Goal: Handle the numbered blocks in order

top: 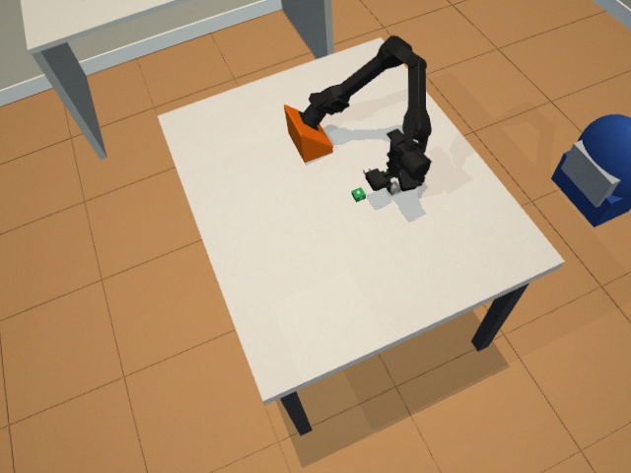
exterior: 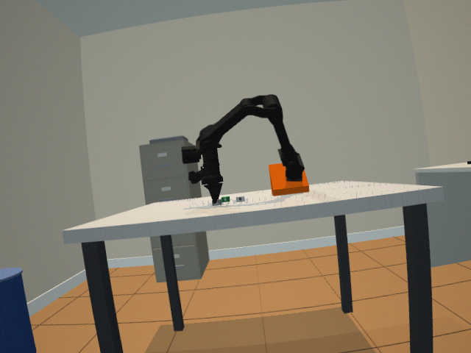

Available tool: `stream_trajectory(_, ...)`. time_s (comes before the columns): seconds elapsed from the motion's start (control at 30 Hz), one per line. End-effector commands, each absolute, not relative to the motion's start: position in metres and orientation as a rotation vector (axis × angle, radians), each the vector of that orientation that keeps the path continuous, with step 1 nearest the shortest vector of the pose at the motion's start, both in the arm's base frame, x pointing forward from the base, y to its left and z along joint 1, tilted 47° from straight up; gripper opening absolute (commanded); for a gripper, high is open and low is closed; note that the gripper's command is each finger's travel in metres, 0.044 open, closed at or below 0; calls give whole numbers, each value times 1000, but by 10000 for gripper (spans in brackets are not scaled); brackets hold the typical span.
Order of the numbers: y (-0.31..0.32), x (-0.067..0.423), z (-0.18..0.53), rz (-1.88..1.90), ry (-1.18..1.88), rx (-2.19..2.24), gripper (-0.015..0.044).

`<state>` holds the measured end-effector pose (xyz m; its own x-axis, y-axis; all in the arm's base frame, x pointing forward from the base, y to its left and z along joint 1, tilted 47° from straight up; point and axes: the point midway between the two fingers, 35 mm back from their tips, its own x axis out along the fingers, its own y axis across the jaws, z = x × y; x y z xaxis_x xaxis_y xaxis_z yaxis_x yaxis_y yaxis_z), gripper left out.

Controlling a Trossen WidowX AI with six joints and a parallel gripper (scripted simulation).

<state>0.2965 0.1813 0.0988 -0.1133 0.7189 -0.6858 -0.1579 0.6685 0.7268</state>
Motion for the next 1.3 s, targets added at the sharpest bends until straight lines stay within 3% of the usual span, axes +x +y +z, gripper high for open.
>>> stream_trajectory(0.0, 182, 296, 99, 794, 1515, 493, 120)
stream_trajectory(1.27, 174, 298, 105, 797, 1510, 484, 120)
